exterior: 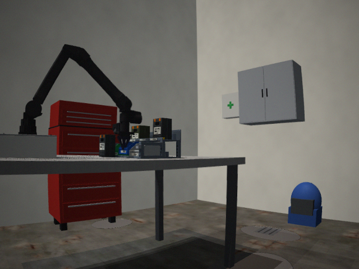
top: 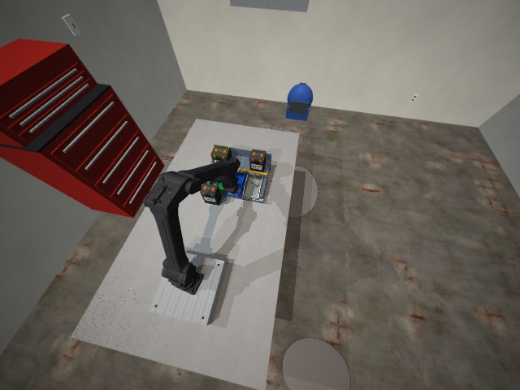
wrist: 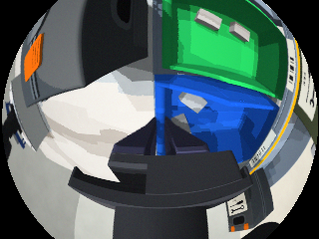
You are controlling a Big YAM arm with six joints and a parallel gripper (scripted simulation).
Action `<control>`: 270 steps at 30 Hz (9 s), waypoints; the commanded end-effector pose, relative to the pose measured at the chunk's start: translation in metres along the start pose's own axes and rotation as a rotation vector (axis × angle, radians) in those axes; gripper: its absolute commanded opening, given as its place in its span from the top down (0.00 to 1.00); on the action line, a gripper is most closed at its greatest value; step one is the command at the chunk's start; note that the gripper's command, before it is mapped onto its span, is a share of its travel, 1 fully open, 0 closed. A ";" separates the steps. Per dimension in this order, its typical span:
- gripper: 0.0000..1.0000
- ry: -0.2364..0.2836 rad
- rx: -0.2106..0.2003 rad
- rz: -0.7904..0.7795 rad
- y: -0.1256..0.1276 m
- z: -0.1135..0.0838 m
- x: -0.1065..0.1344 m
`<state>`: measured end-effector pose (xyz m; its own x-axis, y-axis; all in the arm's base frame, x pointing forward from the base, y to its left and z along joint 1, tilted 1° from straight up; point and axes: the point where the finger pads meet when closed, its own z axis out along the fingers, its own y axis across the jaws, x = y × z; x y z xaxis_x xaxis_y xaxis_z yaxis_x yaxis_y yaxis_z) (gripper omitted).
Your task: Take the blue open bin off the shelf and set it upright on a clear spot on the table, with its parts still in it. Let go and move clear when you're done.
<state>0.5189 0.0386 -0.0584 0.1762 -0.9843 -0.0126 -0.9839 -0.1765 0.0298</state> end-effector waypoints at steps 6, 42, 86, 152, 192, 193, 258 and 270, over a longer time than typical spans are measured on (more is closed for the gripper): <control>1.00 0.010 0.071 0.006 -0.024 -0.033 0.007; 1.00 0.010 0.071 0.006 -0.024 -0.033 0.007; 1.00 0.011 0.079 0.006 -0.028 -0.038 0.007; 1.00 0.011 0.079 0.006 -0.028 -0.038 0.007; 1.00 0.008 0.047 0.002 0.027 -0.020 0.007; 1.00 0.008 0.047 0.001 0.030 -0.020 0.006; 1.00 0.008 0.044 0.003 0.142 -0.014 0.005; 1.00 0.008 0.044 0.003 0.142 -0.015 0.005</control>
<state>0.3717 0.0124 -0.0502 0.1752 -0.9844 -0.0132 -0.9839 -0.1755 0.0331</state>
